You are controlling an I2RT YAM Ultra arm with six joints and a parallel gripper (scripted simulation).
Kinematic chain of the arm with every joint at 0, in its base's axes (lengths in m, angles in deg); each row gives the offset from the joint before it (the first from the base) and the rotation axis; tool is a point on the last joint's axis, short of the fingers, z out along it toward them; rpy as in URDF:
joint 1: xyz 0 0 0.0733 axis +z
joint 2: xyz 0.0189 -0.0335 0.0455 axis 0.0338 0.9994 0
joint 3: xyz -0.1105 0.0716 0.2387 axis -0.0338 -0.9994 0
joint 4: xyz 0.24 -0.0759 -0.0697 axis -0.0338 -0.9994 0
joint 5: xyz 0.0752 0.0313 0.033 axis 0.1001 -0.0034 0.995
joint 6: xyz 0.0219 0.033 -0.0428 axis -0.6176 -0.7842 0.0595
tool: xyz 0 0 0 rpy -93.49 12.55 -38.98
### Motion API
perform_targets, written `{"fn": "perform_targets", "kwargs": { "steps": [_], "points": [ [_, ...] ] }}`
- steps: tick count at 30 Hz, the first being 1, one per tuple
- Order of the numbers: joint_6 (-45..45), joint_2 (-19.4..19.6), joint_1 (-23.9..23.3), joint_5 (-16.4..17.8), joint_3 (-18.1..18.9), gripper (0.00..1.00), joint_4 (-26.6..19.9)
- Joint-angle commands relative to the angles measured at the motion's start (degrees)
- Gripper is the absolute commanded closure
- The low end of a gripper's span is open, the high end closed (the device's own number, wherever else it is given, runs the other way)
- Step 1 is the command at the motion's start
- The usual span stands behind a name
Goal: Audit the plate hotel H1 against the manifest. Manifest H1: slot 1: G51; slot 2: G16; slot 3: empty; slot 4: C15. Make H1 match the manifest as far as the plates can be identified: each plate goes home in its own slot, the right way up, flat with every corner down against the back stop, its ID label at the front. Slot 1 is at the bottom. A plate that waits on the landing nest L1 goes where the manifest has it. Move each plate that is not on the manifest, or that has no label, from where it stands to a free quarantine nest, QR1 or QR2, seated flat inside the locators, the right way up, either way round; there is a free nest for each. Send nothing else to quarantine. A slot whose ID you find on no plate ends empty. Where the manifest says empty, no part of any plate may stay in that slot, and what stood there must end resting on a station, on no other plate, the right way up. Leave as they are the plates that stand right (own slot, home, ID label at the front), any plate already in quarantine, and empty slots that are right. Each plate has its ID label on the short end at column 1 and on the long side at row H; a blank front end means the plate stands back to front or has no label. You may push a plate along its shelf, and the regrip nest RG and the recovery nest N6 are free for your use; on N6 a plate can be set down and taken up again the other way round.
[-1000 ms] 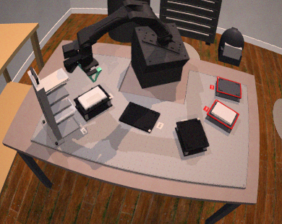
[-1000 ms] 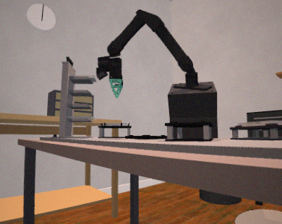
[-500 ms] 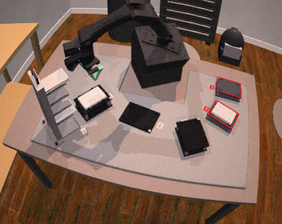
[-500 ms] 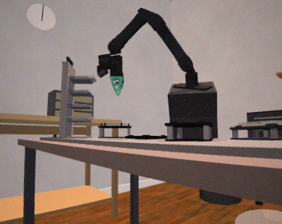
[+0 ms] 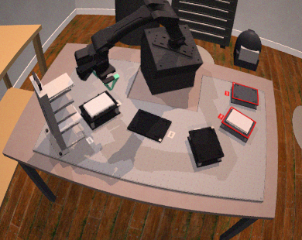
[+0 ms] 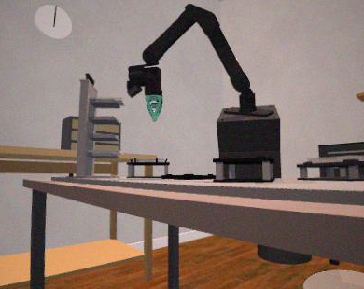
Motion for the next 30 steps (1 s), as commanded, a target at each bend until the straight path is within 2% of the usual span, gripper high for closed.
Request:
{"fn": "perform_targets", "kwargs": {
  "steps": [1,3,8,10,16,25,27,30],
  "points": [
    [-2.20,-2.61,0.47,-0.07,-0.49,0.00,0.95],
    [-3.15,-3.56,1.32,-0.13,-1.24,0.00,1.18],
    [-7.40,-10.22,3.00,0.37,-9.81,0.00,9.22],
    [-7.40,-10.22,3.00,0.37,-9.81,0.00,9.22],
    [-13.04,-17.96,5.52,0.13,-19.35,0.00,18.66],
    [-22.34,-29.05,10.64,-2.52,-32.24,0.00,32.22],
    [-22.34,-29.05,10.64,-2.52,-32.24,0.00,32.22],
    [-25.56,-32.56,12.80,-4.16,-36.15,0.00,36.50]
  ]
}}
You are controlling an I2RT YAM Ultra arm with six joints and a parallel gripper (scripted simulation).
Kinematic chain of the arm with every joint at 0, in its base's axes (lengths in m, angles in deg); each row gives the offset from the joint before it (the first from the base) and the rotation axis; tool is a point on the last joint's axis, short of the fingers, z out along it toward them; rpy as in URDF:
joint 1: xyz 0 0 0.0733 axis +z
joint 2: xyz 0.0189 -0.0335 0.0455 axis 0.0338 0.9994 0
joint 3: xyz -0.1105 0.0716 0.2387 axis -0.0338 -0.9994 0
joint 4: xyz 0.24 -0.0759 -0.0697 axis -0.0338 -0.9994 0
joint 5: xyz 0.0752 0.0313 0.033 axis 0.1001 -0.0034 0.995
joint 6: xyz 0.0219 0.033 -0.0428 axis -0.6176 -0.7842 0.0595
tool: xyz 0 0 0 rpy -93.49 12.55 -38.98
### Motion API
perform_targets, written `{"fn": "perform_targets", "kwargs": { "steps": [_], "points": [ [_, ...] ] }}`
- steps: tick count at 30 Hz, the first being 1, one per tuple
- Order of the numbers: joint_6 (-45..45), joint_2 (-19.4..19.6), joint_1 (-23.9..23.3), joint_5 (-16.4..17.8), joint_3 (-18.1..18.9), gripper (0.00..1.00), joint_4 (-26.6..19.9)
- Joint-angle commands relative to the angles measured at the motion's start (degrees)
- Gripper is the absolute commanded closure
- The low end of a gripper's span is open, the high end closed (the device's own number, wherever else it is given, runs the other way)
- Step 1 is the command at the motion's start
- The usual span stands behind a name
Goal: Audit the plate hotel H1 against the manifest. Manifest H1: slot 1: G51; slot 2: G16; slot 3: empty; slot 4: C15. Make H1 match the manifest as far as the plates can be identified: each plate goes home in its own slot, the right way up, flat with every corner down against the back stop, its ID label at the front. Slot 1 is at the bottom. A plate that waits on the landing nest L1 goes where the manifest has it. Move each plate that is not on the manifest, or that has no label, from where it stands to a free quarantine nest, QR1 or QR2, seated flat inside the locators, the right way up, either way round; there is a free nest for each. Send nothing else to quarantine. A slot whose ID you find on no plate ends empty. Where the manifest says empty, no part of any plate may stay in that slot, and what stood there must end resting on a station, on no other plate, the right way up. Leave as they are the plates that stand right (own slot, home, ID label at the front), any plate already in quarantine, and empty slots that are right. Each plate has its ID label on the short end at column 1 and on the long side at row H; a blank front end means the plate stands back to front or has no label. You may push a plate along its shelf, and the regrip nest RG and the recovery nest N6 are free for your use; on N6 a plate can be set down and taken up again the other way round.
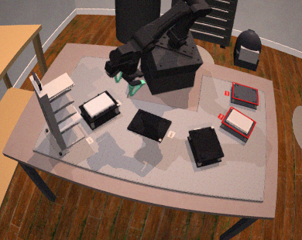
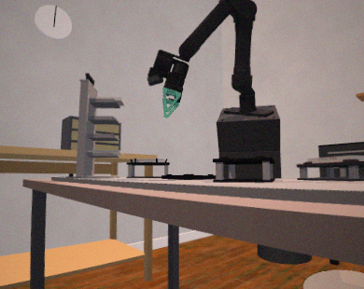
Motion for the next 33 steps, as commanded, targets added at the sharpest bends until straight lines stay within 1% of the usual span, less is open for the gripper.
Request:
{"fn": "perform_targets", "kwargs": {
  "steps": [1,4,12,14,20,26,31,33],
  "points": [
    [-4.71,-3.82,1.62,-2.31,-2.68,0.00,7.00],
    [-7.80,-7.02,3.99,-4.44,-6.27,0.00,11.08],
    [-11.56,-10.82,5.78,-7.97,-14.17,0.00,23.28],
    [-11.56,-10.82,5.78,-7.97,-14.17,0.00,23.28],
    [-14.10,-12.50,7.48,-11.31,-19.81,0.00,33.06],
    [-16.31,-12.68,9.52,-15.24,-25.14,0.00,43.80],
    [-16.35,-12.66,9.56,-15.33,-25.25,0.00,44.04],
    [-17.20,-14.22,11.18,-16.70,-25.73,0.00,43.09]
  ]
}}
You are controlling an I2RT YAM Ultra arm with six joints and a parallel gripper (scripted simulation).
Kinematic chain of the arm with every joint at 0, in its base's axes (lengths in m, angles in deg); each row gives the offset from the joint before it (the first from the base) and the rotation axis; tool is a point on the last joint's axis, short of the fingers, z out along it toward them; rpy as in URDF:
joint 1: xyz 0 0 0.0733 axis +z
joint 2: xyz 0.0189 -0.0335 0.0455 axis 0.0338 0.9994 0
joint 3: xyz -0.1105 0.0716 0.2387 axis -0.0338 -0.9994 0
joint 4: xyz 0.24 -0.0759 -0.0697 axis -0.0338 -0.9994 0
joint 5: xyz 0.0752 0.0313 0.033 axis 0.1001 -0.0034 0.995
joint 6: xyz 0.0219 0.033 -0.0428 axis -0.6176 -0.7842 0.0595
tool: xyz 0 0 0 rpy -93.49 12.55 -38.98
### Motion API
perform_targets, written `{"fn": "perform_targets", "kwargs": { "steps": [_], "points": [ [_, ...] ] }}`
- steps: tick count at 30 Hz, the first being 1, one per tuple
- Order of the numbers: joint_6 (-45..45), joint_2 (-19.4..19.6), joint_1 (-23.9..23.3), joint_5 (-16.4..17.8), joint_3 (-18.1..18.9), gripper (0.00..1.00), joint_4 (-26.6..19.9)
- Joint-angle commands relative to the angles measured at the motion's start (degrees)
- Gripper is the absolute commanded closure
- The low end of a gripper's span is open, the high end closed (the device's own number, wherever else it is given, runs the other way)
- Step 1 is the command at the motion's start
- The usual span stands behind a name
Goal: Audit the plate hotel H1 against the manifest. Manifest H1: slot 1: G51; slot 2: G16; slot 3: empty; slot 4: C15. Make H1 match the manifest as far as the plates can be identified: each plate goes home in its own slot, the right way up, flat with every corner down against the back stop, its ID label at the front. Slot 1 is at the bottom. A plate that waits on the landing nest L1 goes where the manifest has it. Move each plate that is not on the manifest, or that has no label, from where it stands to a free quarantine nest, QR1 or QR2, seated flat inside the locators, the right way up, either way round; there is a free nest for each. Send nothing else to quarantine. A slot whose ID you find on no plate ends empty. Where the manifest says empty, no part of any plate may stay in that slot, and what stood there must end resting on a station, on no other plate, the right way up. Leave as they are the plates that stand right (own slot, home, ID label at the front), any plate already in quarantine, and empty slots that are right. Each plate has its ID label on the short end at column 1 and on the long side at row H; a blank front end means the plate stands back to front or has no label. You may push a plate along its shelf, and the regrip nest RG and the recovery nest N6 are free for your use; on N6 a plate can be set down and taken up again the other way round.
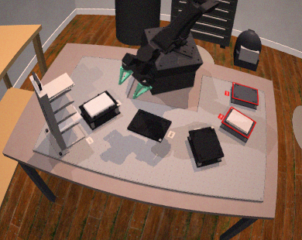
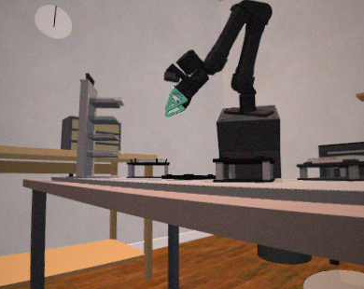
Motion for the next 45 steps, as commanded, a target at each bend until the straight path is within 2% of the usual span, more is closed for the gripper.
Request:
{"fn": "perform_targets", "kwargs": {
  "steps": [1,13,15,28,30,32,43,45],
  "points": [
    [-1.42,-2.33,1.76,-2.75,-0.21,0.00,1.53],
    [-7.28,-10.78,13.07,-12.42,-1.82,0.00,-5.10],
    [-7.28,-10.78,13.07,-12.42,-1.82,0.00,-5.10],
    [-14.86,-18.88,27.38,-24.60,-2.75,0.00,-13.46],
    [-16.24,-19.73,29.84,-26.67,-2.67,0.00,-14.78],
    [-16.24,-19.73,29.84,-26.67,-2.67,0.00,-14.78],
    [-24.97,-21.93,44.12,-38.48,-1.21,0.00,-21.88],
    [-25.06,-21.93,44.25,-38.59,-1.19,0.00,-21.94]
  ]
}}
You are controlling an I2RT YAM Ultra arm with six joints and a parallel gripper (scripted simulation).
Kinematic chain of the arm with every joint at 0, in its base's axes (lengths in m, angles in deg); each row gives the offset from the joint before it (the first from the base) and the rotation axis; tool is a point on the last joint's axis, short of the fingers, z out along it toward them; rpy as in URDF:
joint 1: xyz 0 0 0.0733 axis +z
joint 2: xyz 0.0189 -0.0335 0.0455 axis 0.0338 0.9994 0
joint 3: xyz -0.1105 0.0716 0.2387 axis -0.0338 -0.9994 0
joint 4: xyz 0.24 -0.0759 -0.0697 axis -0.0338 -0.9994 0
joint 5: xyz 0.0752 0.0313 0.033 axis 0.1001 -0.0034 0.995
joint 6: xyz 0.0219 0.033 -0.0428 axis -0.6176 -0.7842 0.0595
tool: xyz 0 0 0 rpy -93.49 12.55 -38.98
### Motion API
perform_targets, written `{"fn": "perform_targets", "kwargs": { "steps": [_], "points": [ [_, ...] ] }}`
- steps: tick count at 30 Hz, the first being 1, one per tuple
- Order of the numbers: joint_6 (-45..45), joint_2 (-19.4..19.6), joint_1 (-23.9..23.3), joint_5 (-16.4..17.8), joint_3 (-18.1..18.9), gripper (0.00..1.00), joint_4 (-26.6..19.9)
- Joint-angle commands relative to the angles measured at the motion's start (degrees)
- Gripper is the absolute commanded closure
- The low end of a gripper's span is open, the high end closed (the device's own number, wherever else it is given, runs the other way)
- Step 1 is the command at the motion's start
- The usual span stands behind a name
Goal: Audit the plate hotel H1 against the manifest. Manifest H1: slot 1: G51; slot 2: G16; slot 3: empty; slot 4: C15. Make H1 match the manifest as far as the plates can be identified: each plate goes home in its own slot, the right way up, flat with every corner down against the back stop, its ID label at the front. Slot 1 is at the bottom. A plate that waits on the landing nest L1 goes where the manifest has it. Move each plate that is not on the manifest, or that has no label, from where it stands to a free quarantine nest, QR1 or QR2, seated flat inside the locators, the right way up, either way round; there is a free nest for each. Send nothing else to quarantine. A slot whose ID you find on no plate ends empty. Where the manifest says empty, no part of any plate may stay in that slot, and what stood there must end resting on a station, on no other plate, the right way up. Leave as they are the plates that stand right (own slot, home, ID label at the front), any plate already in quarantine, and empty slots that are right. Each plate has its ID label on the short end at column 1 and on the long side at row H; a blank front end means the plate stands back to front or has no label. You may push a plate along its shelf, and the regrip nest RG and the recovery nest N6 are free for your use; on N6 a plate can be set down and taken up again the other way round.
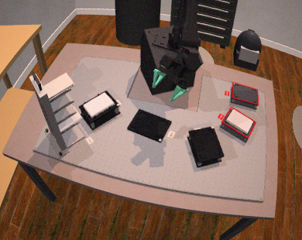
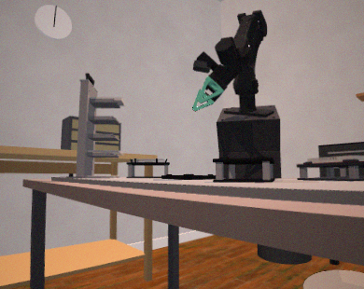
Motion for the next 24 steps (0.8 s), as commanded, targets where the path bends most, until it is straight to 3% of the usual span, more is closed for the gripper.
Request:
{"fn": "perform_targets", "kwargs": {
  "steps": [1,7,13,24],
  "points": [
    [-2.25,-0.47,0.39,-4.06,0.87,0.00,-1.14],
    [-2.26,-0.48,0.41,-4.07,0.87,0.00,-1.16],
    [-2.93,6.27,1.39,-4.87,-1.41,0.00,7.53],
    [-2.92,6.24,1.38,-4.86,-1.41,0.00,7.50]
  ]
}}
